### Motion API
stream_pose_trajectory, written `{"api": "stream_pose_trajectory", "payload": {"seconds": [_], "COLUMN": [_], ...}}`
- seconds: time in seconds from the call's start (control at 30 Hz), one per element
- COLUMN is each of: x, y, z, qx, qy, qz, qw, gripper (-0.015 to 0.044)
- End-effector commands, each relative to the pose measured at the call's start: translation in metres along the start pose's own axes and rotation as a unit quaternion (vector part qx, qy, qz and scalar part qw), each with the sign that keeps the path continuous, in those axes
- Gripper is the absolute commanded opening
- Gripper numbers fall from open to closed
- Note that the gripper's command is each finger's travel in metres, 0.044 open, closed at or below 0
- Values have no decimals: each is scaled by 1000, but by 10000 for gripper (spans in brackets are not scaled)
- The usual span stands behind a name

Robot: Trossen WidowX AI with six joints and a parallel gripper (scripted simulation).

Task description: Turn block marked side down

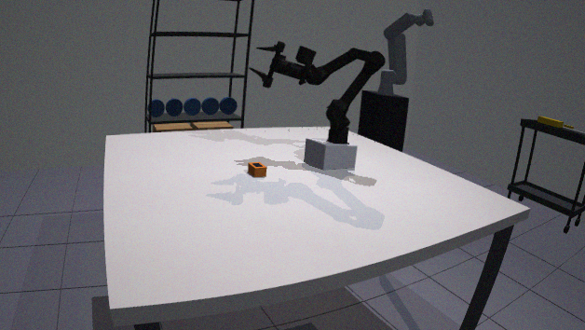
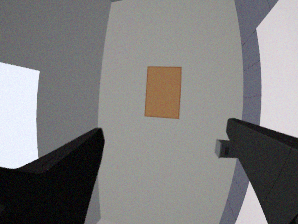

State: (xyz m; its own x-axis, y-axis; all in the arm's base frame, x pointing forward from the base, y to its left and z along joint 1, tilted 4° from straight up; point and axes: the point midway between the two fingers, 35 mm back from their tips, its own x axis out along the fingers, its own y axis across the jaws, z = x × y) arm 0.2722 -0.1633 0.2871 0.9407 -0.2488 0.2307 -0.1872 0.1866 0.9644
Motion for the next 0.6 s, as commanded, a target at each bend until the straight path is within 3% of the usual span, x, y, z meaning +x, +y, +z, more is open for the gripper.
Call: {"api": "stream_pose_trajectory", "payload": {"seconds": [0.0,0.27,0.57], "x": [2,56,48], "y": [-2,-92,-163], "z": [-1,-69,-169], "qx": [-1,-99,-258], "qy": [1,123,316], "qz": [-5,-229,-377], "qw": [1000,961,832], "gripper": [426,440,440]}}
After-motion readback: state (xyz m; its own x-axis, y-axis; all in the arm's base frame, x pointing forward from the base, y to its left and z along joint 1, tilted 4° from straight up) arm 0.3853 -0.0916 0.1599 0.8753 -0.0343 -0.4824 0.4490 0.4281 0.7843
